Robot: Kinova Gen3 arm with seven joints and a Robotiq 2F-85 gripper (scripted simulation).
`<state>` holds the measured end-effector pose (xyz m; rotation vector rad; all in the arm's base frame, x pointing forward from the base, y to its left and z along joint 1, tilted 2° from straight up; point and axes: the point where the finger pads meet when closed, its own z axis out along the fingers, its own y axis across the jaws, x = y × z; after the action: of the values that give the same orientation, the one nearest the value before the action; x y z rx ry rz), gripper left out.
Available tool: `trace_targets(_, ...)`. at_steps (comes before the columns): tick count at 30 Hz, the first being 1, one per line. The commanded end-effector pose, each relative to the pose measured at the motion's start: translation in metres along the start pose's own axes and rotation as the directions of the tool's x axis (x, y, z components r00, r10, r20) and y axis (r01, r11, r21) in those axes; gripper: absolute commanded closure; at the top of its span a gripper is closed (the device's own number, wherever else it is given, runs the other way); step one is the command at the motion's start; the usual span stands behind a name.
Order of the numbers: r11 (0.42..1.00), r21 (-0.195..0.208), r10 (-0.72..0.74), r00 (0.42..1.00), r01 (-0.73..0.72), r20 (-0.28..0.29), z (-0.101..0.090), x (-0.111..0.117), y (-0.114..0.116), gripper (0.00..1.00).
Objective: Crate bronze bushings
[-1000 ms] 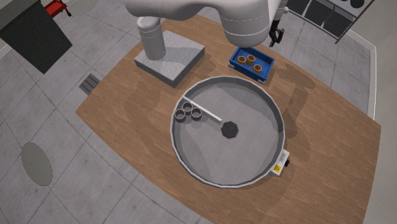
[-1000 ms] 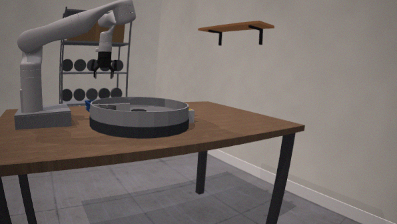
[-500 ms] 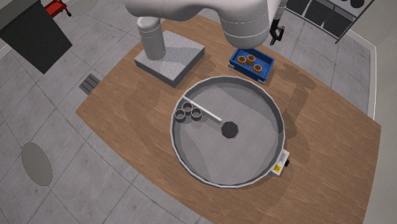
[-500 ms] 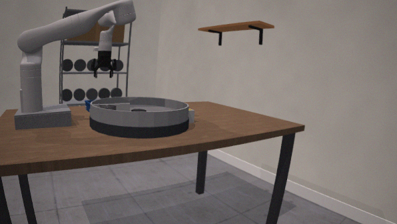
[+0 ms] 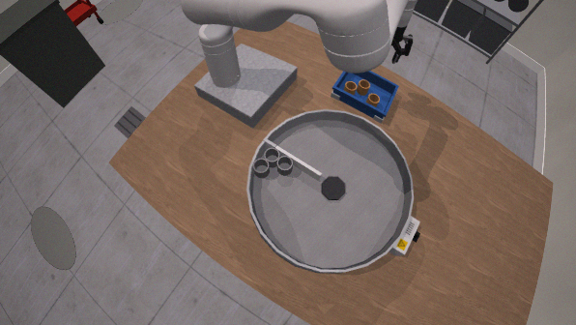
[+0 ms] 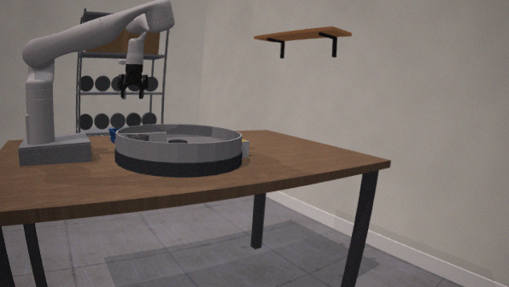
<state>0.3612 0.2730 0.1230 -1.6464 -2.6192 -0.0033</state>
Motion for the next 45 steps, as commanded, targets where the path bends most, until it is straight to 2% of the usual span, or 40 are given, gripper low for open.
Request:
trace_targets(1, 0.998, -0.002, -0.055, 0.998, 0.055, 0.002, -0.0014, -0.0028, 0.0006, 0.00)
trace_targets(11, 0.998, -0.002, -0.055, 0.998, 0.055, 0.002, -0.0014, -0.0028, 0.0006, 0.00)
trace_targets(16, 0.962, -0.001, -0.274, 0.962, 0.274, 0.000, -0.0056, -0.0040, -0.0009, 0.00)
trace_targets(28, 0.962, -0.001, -0.274, 0.962, 0.274, 0.000, -0.0056, -0.0040, -0.0009, 0.00)
trace_targets(33, 0.877, -0.001, -0.480, 0.877, 0.480, -0.002, -0.0098, -0.0052, -0.0024, 0.00)
trace_targets(45, 0.877, -0.001, -0.480, 0.877, 0.480, -0.002, -0.0098, -0.0052, -0.0024, 0.00)
